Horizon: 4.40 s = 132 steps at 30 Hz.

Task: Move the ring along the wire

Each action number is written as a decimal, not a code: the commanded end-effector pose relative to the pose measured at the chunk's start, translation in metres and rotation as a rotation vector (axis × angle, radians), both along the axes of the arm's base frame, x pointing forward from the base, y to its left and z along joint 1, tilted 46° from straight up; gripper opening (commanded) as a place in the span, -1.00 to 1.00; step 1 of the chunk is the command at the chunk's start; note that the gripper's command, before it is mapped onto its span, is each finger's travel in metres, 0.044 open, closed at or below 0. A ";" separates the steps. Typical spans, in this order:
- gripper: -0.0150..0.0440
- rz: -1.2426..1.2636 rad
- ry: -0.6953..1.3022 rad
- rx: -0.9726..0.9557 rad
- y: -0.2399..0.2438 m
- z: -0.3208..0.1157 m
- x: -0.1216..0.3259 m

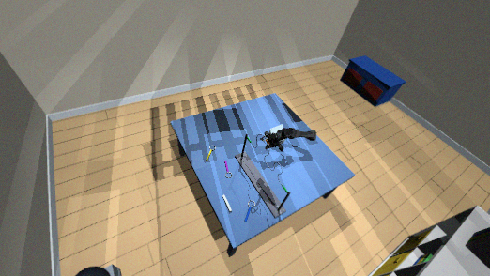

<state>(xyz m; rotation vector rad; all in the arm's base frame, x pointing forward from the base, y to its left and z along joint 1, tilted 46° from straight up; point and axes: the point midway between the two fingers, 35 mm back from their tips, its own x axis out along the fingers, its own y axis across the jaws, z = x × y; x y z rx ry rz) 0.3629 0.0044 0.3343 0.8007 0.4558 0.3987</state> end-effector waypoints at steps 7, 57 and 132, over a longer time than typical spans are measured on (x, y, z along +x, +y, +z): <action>-1.00 0.002 0.015 0.122 0.003 0.001 -0.001; -1.00 -0.003 0.068 0.744 0.012 0.025 -0.001; -1.00 -0.004 0.152 1.677 -0.004 0.058 0.000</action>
